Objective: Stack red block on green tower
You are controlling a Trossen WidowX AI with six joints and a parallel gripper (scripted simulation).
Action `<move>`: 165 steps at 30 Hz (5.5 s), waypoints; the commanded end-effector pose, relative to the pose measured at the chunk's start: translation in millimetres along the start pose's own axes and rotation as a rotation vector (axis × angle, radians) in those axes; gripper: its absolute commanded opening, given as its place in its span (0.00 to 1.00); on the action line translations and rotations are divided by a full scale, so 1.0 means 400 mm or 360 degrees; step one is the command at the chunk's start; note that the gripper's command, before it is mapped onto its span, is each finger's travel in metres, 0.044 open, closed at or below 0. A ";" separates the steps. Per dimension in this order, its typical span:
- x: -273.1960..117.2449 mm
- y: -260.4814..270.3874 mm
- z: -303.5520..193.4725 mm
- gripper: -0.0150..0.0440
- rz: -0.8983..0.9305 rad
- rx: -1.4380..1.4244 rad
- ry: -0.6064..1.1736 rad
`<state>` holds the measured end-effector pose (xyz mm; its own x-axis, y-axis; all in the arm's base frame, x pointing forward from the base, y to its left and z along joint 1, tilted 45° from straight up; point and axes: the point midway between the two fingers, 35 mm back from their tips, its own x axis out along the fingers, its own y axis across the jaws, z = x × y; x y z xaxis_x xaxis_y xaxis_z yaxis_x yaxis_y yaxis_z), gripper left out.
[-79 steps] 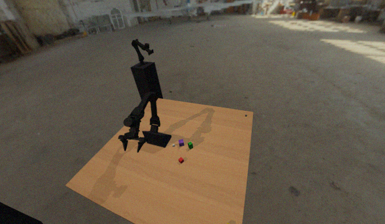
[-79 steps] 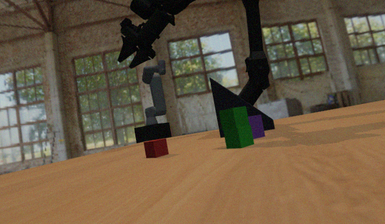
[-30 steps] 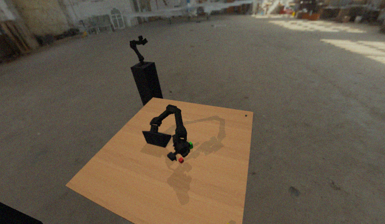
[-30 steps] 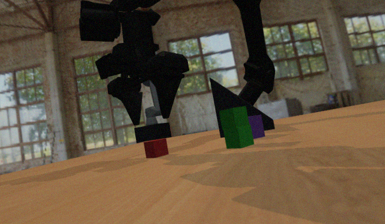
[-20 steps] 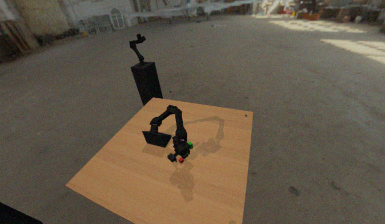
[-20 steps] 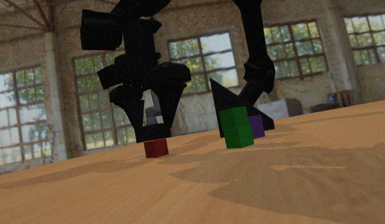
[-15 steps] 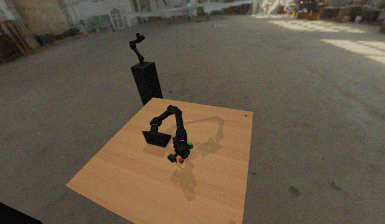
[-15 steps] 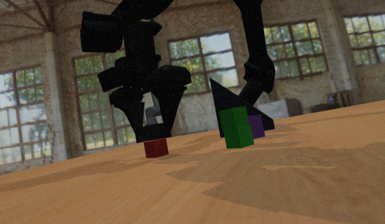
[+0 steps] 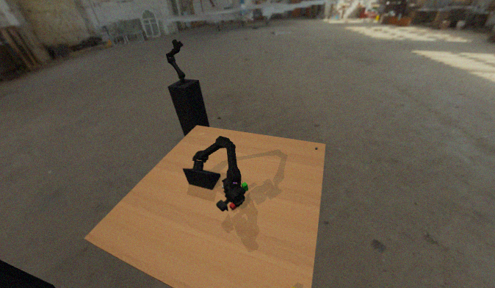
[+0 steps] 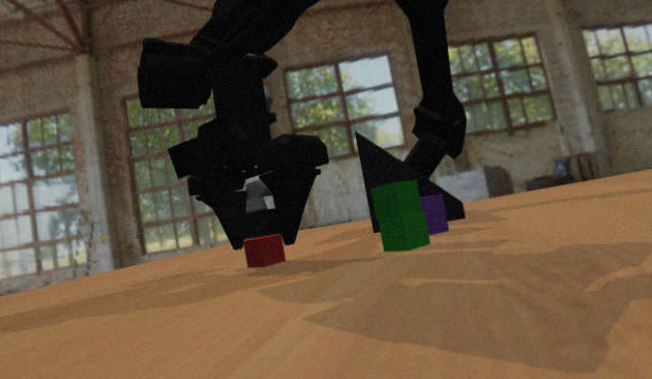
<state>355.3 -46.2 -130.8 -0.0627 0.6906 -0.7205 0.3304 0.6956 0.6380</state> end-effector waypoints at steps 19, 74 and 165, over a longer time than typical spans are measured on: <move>0.033 -0.001 -0.006 1.00 0.0008 0.0012 0.0018; -0.266 -0.006 0.001 0.25 -0.0001 0.0015 0.0015; -0.120 0.371 -0.116 0.25 0.0016 0.0015 0.0025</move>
<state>363.3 32.2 11.1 -0.0734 0.6984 -0.7120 0.3363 0.6894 0.6416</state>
